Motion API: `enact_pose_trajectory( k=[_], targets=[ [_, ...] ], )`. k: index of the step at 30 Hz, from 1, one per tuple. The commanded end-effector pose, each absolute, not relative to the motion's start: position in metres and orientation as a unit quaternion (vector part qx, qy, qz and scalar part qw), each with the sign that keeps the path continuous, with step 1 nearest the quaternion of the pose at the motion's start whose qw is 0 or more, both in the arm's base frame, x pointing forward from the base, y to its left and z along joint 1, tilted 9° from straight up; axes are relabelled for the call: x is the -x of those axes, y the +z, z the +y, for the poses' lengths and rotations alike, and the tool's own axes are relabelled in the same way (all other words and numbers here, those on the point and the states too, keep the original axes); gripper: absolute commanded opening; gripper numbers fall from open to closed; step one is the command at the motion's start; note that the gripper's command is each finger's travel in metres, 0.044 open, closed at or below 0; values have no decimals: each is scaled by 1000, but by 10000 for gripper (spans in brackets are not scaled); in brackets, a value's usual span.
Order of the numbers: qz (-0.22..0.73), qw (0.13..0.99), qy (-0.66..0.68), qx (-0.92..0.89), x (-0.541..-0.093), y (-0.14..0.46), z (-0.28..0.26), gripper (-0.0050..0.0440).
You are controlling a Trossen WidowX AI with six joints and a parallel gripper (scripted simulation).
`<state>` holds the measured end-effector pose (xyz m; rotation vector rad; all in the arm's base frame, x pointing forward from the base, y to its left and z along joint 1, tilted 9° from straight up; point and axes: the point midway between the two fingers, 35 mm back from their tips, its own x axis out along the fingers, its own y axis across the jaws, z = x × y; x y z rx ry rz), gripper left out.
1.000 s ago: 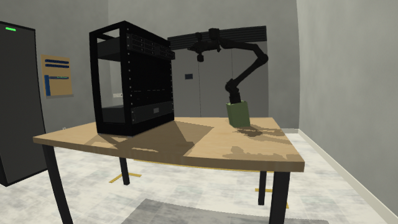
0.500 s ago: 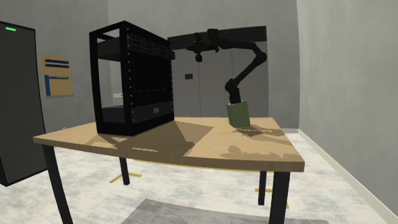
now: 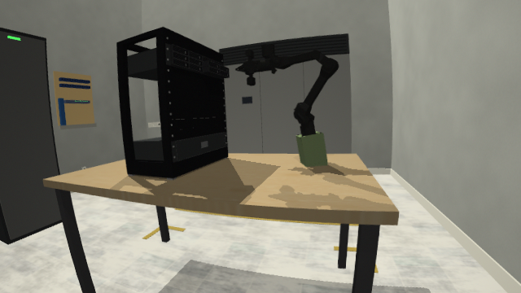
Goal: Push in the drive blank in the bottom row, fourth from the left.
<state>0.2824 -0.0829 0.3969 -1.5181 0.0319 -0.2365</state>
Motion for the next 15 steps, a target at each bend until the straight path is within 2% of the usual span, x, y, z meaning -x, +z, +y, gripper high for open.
enact_pose_trajectory(
  k=[1, 15],
  targets=[
    [8, 719, -109, 686, -296, 400, -91, -50],
    [8, 719, -109, 686, -308, 399, -98, -50]
  ],
)
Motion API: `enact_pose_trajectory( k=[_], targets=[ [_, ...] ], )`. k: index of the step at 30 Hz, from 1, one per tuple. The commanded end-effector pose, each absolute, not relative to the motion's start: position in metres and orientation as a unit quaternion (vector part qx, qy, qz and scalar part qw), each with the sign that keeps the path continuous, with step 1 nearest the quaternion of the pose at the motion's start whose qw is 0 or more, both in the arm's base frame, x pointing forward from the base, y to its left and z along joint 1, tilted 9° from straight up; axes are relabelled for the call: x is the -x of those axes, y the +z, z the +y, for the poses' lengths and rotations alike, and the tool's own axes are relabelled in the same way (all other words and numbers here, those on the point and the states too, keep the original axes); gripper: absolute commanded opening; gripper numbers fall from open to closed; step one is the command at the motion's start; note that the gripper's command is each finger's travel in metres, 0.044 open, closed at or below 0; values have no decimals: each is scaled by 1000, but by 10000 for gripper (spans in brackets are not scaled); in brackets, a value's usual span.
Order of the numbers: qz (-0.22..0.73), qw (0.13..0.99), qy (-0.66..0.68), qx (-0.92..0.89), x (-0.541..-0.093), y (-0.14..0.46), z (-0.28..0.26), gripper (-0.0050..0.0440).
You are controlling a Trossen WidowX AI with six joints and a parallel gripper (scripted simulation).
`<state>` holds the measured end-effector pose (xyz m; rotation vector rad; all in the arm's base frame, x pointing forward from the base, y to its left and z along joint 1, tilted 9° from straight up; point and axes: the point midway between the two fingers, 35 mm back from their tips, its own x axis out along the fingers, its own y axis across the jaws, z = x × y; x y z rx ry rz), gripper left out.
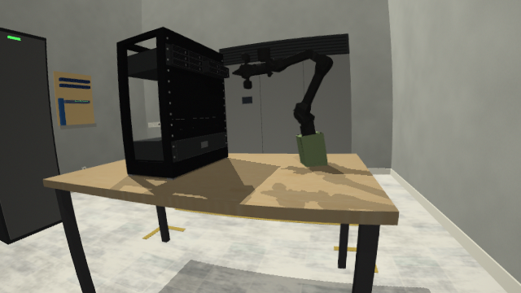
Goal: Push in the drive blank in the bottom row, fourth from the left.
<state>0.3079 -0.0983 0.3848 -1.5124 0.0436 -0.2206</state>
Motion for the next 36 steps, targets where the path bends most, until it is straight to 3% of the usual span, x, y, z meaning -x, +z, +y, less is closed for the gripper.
enact_pose_trajectory(
  k=[1, 11, 36],
  targets=[
    [8, 719, -109, 686, -311, 399, -99, -50],
    [8, 719, -109, 686, -341, 403, -104, -50],
    [8, 719, -109, 686, -342, 403, -104, -50]
  ],
)
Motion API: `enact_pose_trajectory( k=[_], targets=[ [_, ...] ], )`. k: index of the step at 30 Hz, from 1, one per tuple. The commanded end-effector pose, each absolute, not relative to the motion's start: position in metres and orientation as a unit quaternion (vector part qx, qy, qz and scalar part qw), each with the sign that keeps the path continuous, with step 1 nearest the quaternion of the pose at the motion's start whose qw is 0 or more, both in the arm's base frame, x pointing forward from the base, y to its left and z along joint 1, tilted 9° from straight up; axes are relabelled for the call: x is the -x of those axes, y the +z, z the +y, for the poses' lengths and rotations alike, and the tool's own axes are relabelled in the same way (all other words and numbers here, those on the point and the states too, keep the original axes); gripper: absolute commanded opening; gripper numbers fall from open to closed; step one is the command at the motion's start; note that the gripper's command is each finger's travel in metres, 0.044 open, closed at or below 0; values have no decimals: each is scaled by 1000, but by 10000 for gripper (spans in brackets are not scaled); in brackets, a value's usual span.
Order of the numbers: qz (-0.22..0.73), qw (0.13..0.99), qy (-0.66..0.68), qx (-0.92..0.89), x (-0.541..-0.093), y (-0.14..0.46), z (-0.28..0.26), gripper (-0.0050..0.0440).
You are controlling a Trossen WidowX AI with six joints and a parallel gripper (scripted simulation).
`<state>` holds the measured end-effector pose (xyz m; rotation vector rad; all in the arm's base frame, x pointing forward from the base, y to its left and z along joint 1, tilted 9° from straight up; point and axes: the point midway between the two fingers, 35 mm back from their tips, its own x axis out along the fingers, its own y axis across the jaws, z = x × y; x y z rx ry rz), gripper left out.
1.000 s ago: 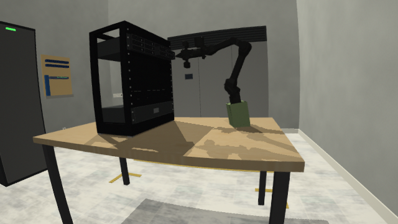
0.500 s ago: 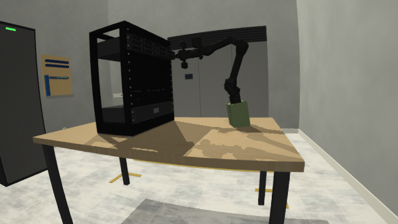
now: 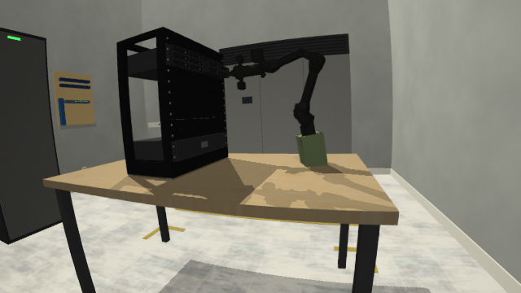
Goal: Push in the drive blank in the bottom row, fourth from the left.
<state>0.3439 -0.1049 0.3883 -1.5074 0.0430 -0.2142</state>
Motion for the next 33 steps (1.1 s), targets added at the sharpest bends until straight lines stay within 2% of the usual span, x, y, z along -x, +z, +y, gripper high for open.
enact_pose_trajectory(
  k=[1, 33],
  targets=[
    [8, 719, -109, 686, -342, 403, -104, -50],
    [8, 719, -109, 686, -343, 407, -103, -50]
  ],
)
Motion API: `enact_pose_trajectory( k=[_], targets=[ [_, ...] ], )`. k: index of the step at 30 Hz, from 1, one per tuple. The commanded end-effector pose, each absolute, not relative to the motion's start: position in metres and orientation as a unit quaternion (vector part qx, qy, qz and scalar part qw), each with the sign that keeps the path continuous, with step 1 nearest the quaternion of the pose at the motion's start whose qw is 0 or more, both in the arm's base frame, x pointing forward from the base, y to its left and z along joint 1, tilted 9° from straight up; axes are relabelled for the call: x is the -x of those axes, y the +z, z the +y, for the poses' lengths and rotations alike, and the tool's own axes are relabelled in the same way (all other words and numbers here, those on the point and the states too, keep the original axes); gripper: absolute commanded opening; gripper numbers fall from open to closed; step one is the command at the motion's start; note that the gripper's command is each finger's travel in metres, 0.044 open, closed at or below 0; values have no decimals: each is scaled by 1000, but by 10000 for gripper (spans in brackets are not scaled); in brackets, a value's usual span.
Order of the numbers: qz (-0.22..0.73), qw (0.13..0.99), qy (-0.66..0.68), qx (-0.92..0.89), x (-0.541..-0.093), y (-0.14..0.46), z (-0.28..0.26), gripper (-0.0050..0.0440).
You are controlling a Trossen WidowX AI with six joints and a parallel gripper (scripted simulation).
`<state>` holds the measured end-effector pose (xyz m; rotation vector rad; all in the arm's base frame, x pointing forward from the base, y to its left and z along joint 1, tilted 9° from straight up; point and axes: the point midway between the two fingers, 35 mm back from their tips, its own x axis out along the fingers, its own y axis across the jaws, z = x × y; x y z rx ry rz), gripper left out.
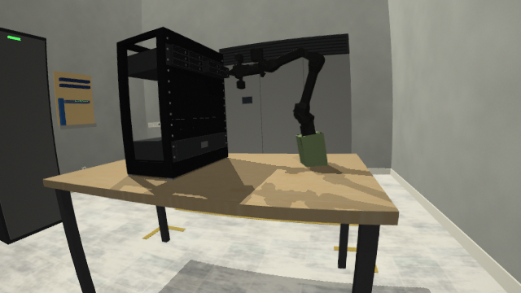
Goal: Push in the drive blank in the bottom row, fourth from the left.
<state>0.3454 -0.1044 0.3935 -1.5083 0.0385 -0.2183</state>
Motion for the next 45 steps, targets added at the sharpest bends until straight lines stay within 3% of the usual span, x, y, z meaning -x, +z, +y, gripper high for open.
enact_pose_trajectory(
  k=[1, 45],
  targets=[
    [8, 719, -109, 686, -343, 407, -103, -50],
    [8, 719, -109, 686, -361, 409, -106, -50]
  ],
)
